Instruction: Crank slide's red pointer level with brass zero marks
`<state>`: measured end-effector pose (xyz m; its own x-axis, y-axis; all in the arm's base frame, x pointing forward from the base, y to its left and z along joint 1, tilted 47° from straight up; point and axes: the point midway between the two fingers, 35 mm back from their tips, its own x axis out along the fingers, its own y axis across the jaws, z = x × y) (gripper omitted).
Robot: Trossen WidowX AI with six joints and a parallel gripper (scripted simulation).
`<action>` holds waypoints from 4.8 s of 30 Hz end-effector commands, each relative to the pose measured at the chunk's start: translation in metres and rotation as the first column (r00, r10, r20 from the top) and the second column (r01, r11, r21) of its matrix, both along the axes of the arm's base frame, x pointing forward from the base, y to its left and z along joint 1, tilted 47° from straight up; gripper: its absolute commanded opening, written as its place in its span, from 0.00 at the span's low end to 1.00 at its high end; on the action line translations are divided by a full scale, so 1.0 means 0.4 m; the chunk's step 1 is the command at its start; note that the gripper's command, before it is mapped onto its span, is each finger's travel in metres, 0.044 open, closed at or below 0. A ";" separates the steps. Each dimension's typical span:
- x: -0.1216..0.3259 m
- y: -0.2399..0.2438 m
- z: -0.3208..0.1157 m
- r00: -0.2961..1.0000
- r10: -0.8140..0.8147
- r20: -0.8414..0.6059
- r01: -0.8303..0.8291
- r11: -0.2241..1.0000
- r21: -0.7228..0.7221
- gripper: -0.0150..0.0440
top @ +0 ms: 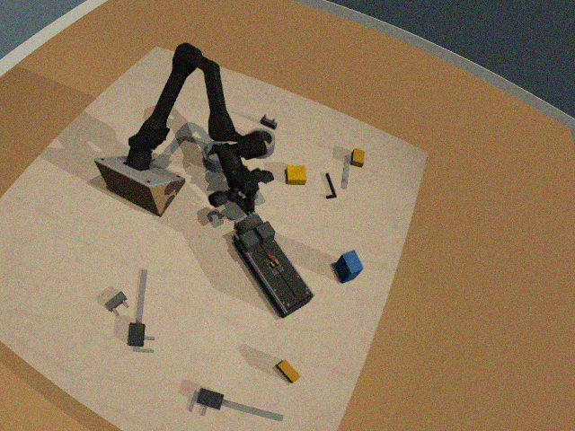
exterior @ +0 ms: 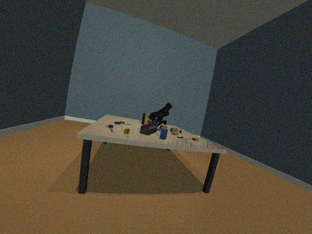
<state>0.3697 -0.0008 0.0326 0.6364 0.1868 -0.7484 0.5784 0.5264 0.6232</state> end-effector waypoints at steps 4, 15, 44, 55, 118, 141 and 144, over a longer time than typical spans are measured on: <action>0.000 0.019 -0.024 1.000 0.002 -0.003 -0.002 1.000 0.004 0.25; -0.008 0.025 -0.051 1.000 0.002 -0.003 -0.002 1.000 0.004 0.25; -0.026 0.022 -0.086 1.000 0.002 -0.004 -0.002 1.000 0.004 0.25; -0.029 0.020 -0.092 1.000 0.002 -0.004 -0.002 1.000 0.004 0.25; -0.038 0.014 -0.105 1.000 0.002 -0.004 -0.002 1.000 0.004 0.25; -0.040 0.012 -0.107 1.000 0.002 -0.004 -0.002 1.000 0.004 0.25; -0.040 0.012 -0.108 1.000 0.002 -0.004 -0.002 1.000 0.004 0.25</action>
